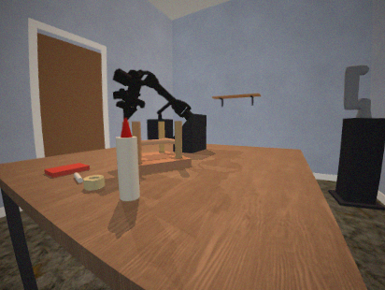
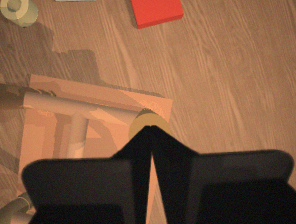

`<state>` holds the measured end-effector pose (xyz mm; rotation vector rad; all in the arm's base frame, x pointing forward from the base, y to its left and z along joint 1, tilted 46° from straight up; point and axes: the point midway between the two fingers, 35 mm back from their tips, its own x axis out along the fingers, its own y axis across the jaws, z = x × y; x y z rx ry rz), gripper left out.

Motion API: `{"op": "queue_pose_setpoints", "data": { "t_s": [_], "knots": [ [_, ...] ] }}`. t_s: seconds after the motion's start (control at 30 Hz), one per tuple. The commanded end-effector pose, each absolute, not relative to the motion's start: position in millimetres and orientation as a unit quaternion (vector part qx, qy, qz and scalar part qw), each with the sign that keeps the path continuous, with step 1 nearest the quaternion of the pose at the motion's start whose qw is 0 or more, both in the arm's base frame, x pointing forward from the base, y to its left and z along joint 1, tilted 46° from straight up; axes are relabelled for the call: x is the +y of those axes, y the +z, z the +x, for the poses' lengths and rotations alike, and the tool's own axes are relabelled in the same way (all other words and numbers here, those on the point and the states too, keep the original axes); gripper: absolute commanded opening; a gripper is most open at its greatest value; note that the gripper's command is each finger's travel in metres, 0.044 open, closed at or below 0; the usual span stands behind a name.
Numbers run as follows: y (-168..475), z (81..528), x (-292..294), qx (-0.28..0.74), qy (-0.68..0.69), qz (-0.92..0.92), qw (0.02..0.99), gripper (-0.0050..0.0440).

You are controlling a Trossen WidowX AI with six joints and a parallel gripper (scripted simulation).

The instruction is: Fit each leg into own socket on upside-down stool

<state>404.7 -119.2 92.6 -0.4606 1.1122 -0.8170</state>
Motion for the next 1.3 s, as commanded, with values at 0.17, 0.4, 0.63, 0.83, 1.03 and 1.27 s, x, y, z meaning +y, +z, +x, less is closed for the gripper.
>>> {"op": "queue_pose_setpoints", "data": {
  "t_s": [0.17,0.4,0.63,0.83,1.03,1.27],
  "knots": [
    [72.7,398.7,-136.1,0.529,-0.377,-0.198,0.734,0.0],
    [72.7,398.7,-136.1,0.529,-0.377,-0.198,0.734,0.0],
    [72.7,398.7,-136.1,0.529,-0.377,-0.198,0.734,0.0],
    [72.7,398.7,-136.1,0.529,-0.377,-0.198,0.734,0.0],
    [72.7,398.7,-136.1,0.529,-0.377,-0.198,0.734,0.0],
    [76.6,399.9,-132.5,0.527,-0.377,-0.199,0.735,0.0]
  ]
}}
